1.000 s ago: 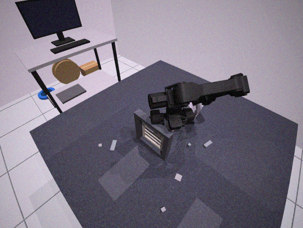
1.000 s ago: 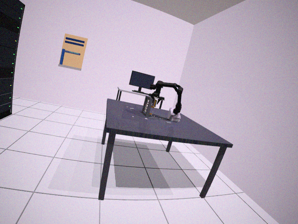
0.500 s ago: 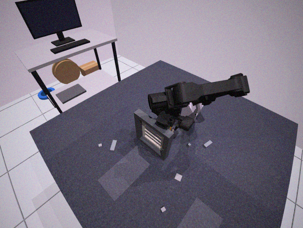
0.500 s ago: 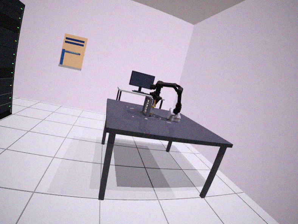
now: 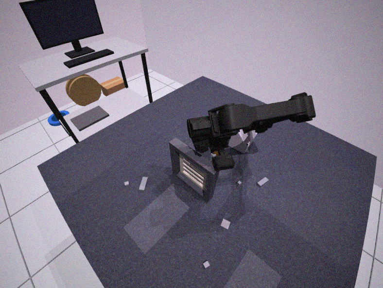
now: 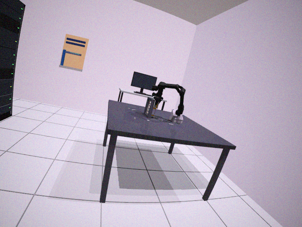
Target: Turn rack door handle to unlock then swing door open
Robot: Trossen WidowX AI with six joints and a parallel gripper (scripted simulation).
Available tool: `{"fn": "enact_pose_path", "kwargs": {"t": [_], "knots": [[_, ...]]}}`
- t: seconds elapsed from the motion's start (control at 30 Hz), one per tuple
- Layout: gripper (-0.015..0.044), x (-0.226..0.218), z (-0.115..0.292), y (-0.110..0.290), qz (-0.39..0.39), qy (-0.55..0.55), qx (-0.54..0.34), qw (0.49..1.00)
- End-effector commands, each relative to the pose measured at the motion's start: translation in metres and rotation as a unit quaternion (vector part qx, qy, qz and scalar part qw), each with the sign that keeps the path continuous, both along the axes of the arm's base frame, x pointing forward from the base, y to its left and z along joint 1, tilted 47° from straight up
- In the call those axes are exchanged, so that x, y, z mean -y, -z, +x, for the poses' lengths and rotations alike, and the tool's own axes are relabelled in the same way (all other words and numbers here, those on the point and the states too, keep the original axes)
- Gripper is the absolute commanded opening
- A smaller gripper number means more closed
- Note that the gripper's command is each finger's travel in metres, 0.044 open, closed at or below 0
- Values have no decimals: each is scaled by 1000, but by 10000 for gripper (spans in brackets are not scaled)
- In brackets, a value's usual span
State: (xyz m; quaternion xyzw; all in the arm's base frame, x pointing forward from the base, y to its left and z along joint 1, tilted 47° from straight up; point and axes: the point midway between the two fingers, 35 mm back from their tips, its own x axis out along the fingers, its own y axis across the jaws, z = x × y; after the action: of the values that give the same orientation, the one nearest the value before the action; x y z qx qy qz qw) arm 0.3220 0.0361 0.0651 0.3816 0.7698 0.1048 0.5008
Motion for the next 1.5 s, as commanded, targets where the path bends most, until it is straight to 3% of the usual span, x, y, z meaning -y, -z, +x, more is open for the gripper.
{"fn": "enact_pose_path", "kwargs": {"t": [0.0, 0.3, 0.63, 0.8, 1.47], "knots": [[290, 0, 1, 0, -17, 62, -60, 996], [290, 0, 1, 0, -62, 213, -212, 952], [290, 0, 1, 0, -105, 357, -357, 856], [290, 0, 1, 0, -106, 360, -360, 854], [157, 0, 1, 0, -106, 360, -360, 854]]}}
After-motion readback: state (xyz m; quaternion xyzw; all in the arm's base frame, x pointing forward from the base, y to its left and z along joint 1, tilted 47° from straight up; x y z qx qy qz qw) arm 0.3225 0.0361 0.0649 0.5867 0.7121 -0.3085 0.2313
